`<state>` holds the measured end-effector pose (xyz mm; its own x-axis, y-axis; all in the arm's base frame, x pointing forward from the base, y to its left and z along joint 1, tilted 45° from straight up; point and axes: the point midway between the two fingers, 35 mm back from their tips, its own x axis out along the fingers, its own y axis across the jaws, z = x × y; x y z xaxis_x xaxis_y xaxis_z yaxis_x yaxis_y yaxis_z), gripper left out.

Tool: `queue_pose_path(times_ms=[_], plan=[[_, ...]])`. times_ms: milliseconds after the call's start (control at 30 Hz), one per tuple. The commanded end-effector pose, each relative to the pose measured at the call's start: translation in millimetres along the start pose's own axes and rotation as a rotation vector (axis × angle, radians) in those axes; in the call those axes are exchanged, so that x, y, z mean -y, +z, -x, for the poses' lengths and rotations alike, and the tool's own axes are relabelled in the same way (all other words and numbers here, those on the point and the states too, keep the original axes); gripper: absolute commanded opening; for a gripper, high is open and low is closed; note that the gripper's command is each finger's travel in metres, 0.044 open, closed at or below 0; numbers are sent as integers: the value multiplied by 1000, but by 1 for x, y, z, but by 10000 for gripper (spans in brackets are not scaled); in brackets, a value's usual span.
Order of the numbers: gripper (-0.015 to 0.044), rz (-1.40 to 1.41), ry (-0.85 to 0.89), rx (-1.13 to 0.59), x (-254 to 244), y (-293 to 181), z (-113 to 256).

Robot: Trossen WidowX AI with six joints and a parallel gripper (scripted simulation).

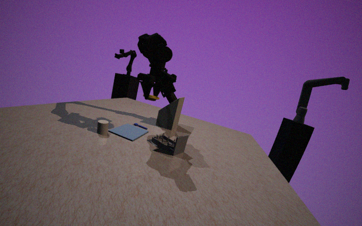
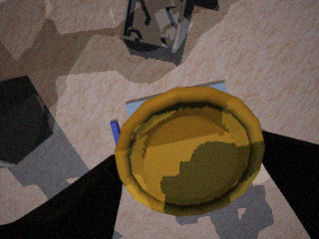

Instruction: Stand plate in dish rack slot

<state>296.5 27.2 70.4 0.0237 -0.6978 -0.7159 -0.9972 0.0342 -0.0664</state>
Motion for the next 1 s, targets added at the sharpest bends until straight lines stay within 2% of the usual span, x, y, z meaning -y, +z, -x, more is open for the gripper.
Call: queue_pose_path(times_ms=[0,967], plan=[[0,143,-1,4,-4,6,1],[0,1147,0,-2,-29,33,-1]])
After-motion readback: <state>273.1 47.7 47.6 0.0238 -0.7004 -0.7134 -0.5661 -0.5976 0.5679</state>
